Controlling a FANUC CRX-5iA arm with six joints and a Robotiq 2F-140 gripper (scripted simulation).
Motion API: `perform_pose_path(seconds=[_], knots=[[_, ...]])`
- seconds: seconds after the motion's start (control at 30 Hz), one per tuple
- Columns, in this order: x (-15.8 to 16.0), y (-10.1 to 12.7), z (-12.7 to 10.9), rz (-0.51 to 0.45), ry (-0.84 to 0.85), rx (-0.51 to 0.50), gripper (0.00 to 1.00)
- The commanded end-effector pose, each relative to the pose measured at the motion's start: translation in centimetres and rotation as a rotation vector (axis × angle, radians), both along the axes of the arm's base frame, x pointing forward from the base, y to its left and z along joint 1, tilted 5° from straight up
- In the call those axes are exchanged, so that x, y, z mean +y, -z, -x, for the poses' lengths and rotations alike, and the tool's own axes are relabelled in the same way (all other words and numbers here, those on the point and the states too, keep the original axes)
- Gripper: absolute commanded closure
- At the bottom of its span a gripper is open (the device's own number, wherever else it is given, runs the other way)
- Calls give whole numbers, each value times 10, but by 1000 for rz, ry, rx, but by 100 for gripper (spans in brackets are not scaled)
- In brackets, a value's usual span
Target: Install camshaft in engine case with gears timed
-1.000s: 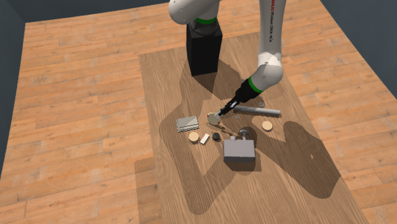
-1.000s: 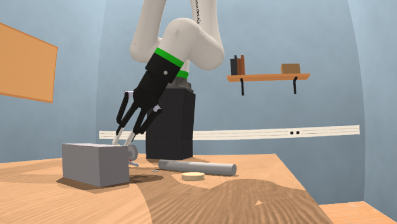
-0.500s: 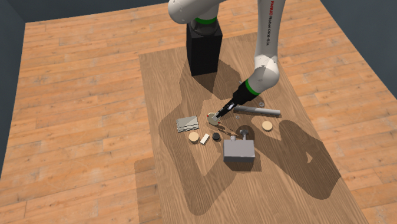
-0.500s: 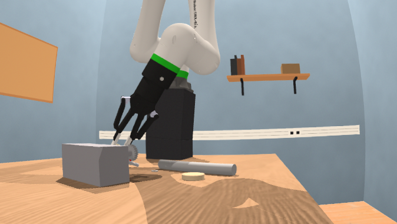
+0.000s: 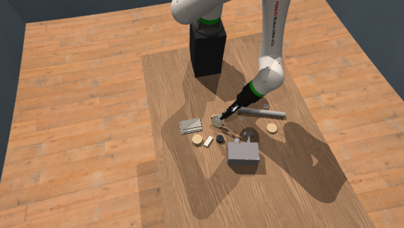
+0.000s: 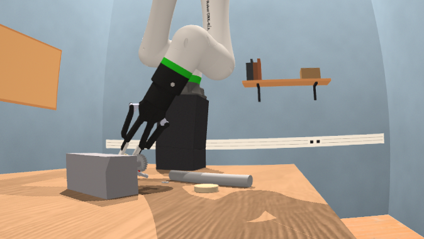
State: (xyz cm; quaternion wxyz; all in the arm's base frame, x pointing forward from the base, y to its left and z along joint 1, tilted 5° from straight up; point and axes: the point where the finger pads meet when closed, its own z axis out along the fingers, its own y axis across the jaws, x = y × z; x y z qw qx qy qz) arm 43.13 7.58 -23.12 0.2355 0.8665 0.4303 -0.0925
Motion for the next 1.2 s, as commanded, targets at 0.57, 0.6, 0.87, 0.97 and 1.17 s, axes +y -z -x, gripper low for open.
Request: perform_pose_path(seconds=[0.57,0.6,0.87,0.97,1.17], knots=[[0,0,-1,0,0,-1,71],[0,0,-1,0,0,-1,71],[0,0,-1,0,0,-1,86],[0,0,-1,0,0,-1,86],[0,0,-1,0,0,-1,86]])
